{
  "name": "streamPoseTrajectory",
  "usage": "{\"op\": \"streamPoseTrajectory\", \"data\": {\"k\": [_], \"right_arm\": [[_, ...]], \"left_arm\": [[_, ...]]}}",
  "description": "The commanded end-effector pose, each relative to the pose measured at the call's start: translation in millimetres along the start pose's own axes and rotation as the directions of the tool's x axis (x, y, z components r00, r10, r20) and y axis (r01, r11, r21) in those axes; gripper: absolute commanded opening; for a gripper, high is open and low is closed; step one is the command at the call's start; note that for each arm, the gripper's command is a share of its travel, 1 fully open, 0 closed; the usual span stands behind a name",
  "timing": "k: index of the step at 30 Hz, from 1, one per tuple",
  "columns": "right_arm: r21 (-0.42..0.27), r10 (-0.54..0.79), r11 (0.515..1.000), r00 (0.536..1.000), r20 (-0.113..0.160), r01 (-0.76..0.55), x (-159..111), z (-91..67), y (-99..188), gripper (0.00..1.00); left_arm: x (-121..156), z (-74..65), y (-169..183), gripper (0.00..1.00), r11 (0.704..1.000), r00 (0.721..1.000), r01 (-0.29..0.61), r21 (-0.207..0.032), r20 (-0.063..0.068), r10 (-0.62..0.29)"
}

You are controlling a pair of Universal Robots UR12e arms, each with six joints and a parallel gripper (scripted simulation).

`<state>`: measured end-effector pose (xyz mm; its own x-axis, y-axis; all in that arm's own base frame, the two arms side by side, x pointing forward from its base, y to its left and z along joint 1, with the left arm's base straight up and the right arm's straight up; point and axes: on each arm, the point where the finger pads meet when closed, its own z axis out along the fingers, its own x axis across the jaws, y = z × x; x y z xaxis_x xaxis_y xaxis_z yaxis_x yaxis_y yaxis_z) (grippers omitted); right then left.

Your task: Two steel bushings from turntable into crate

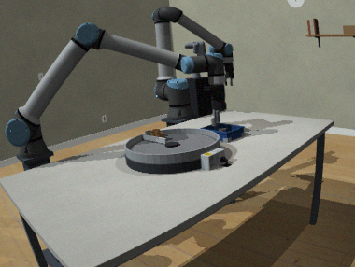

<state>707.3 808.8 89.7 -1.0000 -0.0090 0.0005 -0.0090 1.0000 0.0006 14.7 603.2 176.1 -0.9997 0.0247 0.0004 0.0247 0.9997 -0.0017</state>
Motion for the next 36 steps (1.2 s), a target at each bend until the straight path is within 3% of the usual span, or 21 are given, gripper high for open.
{"op": "streamPoseTrajectory", "data": {"k": [1,11,36], "right_arm": [[-0.002,0.0,1.0,1.0,0.001,0.0,-0.4,-1.5,0.5,0.0],[-0.002,0.0,1.0,1.0,0.001,0.0,-0.4,2.9,0.5,0.0],[-0.002,0.0,1.0,1.0,0.001,0.0,-0.5,36.7,0.5,0.0]], "left_arm": [[-0.2,-0.9,0.7,1.0,1.0,1.0,0.0,-0.002,0.0,0.0],[-0.2,-0.9,0.7,1.0,1.0,1.0,0.0,-0.002,0.0,0.0],[-0.2,-0.9,0.7,1.0,1.0,1.0,0.0,-0.002,0.0,0.0]]}}
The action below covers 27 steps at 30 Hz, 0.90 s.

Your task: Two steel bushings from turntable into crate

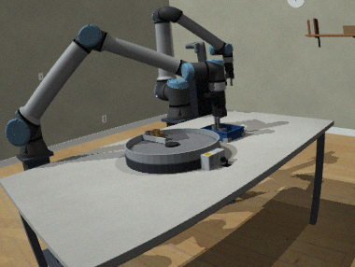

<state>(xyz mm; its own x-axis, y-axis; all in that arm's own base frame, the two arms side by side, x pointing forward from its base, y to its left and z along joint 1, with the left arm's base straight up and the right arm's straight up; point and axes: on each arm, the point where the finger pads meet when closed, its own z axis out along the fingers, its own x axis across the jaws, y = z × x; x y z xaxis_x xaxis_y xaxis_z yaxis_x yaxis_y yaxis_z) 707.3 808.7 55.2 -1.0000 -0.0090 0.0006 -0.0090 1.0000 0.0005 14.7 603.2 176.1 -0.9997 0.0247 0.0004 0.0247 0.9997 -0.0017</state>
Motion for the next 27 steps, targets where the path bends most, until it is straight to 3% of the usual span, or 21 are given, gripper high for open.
{"op": "streamPoseTrajectory", "data": {"k": [1,27], "right_arm": [[-0.002,0.0,1.0,1.0,0.001,0.0,-0.4,2.2,0.6,0.0],[-0.002,0.0,1.0,1.0,0.001,0.0,-0.4,5.9,0.6,0.0]], "left_arm": [[-0.2,-0.9,0.7,1.0,1.0,1.0,0.0,-0.002,0.0,0.0],[-0.2,-0.9,0.7,1.0,1.0,1.0,0.0,-0.002,0.0,0.0]]}}
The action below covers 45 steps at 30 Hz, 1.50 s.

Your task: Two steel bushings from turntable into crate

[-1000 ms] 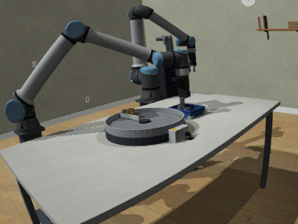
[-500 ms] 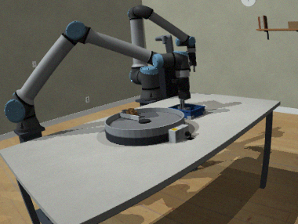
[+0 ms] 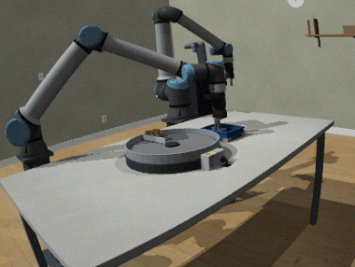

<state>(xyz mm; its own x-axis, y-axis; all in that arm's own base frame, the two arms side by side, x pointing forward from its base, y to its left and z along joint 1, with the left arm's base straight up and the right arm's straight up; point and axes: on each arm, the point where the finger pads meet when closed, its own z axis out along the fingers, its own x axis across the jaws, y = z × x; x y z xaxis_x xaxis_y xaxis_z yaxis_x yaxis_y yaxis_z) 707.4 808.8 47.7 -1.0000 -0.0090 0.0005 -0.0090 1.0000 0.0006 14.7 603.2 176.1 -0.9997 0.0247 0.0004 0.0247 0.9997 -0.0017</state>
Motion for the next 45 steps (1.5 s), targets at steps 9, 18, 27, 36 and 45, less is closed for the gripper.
{"op": "streamPoseTrajectory", "data": {"k": [9,18,27,36,45], "right_arm": [[-0.002,0.0,1.0,1.0,0.001,0.0,-0.4,-1.6,0.6,0.0],[-0.002,0.0,1.0,1.0,0.001,0.0,-0.4,-1.6,0.6,0.0],[-0.002,0.0,1.0,1.0,0.001,0.0,-0.4,-1.1,0.6,0.0],[-0.002,0.0,1.0,1.0,0.001,0.0,-0.4,1.7,0.6,0.0],[-0.002,0.0,1.0,1.0,0.001,0.0,-0.4,3.8,0.6,0.0]], "left_arm": [[-0.2,-0.9,0.7,1.0,1.0,1.0,0.0,-0.002,0.0,0.0],[-0.2,-0.9,0.7,1.0,1.0,1.0,0.0,-0.002,0.0,0.0],[-0.2,-0.9,0.7,1.0,1.0,1.0,0.0,-0.002,0.0,0.0],[-0.2,-0.9,0.7,1.0,1.0,1.0,0.0,-0.002,0.0,0.0],[-0.2,-0.9,0.7,1.0,1.0,1.0,0.0,-0.002,0.0,0.0]]}}
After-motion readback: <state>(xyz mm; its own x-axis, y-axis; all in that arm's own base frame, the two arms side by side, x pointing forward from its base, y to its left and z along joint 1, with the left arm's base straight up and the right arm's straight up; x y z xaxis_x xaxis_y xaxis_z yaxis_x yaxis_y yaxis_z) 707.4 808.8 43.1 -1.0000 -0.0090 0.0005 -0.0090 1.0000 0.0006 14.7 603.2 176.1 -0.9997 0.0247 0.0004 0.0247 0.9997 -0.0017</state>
